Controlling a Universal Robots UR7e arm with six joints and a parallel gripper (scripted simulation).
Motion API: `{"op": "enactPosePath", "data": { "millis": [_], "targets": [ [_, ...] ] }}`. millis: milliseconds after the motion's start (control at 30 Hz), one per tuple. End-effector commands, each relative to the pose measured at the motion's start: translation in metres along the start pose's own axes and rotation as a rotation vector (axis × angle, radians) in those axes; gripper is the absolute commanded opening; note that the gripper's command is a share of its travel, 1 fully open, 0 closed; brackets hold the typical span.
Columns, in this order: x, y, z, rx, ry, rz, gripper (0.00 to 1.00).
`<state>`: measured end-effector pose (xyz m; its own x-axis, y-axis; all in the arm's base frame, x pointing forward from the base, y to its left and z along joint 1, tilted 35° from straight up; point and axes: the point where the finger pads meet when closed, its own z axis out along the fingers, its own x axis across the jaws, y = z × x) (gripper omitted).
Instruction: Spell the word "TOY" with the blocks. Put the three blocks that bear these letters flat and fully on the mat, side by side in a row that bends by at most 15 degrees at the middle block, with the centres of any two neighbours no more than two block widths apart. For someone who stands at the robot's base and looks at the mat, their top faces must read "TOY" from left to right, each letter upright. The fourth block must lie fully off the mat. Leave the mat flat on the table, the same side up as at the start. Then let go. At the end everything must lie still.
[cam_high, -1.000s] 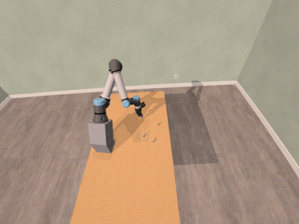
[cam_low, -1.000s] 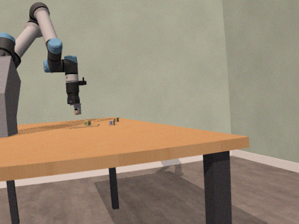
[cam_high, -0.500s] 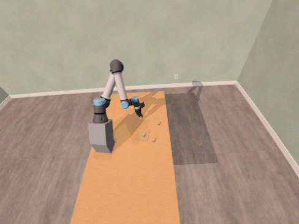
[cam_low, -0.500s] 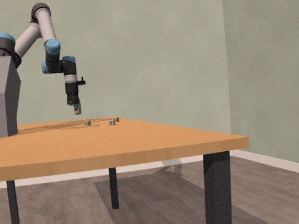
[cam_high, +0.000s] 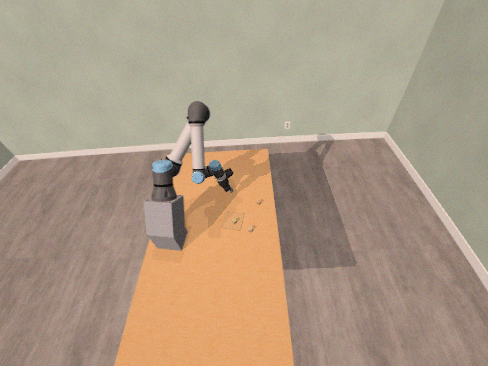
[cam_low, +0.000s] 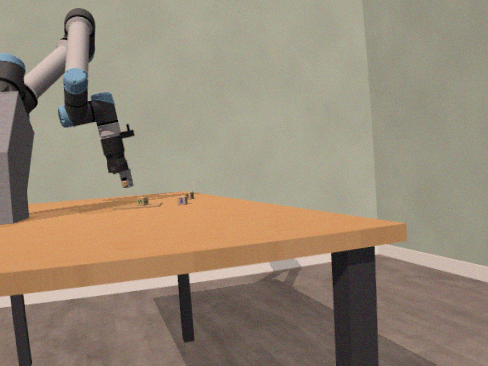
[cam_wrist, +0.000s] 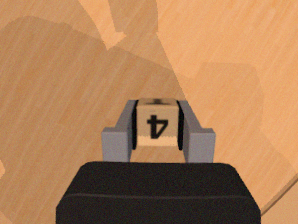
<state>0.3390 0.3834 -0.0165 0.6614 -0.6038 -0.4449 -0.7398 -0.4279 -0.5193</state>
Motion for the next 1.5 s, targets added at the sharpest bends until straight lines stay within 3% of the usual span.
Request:
{"op": "enactPosePath", "data": {
  "millis": [0,467,533,1033,1100,1467],
  "targets": [
    [0.0003,0.0001,0.0004,0.038,0.0,0.0,0.49],
    [-0.0009,0.002,-0.0001,0.241,-0.001,-0.001,0.49],
    [-0.0009,0.002,-0.0001,0.241,-0.001,-0.001,0.49],
    [-0.0001,0.0015,-0.0007,0.493,-0.001,-0.001,0.49],
    [-0.0001,0.0015,-0.0007,0.493,-0.001,-0.001,0.49],
    [-0.0004,0.0044,0.0,0.674,-0.002,-0.001,0.49]
  ]
}}
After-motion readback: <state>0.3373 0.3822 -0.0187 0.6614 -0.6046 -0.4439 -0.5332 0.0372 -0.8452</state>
